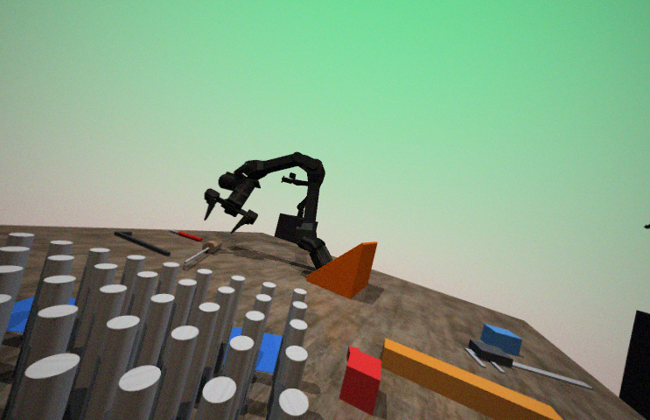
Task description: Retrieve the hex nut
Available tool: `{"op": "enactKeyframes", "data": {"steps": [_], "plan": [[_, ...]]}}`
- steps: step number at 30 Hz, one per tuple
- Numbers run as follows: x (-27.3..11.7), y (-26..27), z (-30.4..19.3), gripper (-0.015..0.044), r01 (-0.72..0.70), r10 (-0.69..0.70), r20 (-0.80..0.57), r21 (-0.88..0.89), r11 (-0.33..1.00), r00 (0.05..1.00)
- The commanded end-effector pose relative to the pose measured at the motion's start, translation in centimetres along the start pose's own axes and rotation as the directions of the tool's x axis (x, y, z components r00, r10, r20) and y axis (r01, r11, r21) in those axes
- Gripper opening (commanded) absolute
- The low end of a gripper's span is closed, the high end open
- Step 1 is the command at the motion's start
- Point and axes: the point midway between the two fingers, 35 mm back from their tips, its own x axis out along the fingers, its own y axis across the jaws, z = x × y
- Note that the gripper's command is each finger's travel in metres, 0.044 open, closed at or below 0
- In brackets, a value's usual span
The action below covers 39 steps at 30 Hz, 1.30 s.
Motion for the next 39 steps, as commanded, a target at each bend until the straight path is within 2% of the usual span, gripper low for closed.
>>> {"op": "enactKeyframes", "data": {"steps": [1,5,11,24,39], "plan": [[-0.3,0.1,-0.1,0.044,-0.024,0.024,-0.004,0.068,0.997,1.0],[-0.3,0.1,-0.1,0.044,-0.024,0.024,-0.004,0.068,0.997,1.0],[-0.3,0.1,-0.1,0.0282,-0.024,0.024,-0.004,0.068,0.997,1.0],[-0.2,0.1,-0.1,0.028,-0.024,0.024,-0.004,0.068,0.997,1.0],[1.9,-0.4,1.0,0.028,-0.023,0.023,-0.004,0.067,0.998,1.0]]}}
